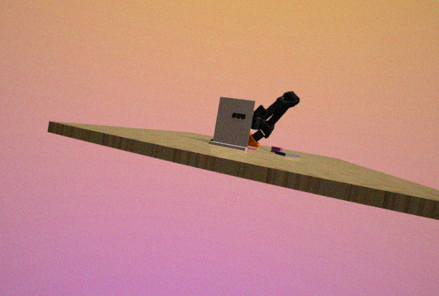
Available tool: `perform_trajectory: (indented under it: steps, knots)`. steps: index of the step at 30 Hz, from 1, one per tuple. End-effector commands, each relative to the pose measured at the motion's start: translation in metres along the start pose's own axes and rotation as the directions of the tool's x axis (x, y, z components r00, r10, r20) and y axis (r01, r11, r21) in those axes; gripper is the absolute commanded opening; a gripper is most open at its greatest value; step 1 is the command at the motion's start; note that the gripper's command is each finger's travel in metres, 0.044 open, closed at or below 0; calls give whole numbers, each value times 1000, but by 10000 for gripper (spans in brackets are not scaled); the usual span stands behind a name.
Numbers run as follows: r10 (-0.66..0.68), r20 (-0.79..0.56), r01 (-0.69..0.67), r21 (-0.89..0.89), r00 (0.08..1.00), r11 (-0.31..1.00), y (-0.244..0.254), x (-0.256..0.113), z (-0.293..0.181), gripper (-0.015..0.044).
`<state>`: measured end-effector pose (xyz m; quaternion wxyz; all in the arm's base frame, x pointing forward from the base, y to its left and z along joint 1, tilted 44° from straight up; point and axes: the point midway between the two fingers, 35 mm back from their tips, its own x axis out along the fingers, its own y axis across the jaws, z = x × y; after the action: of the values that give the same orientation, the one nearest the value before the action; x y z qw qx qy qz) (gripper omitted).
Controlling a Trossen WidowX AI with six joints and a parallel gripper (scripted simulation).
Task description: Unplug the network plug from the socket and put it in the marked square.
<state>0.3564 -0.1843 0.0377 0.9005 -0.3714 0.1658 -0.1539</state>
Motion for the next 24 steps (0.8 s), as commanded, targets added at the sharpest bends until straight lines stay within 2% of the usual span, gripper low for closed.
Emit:
perform_trajectory:
  steps: [1, 7, 24]
  knots:
    - [1, -2, -1, -4, 1000, 1000, 1, 2, -1, 37]
    - [1, -2, -1, -4, 1000, 1000, 1, 2, -1, 0]
    - [1, -2, -1, -4, 1000, 1000, 1, -7, -2, 0]
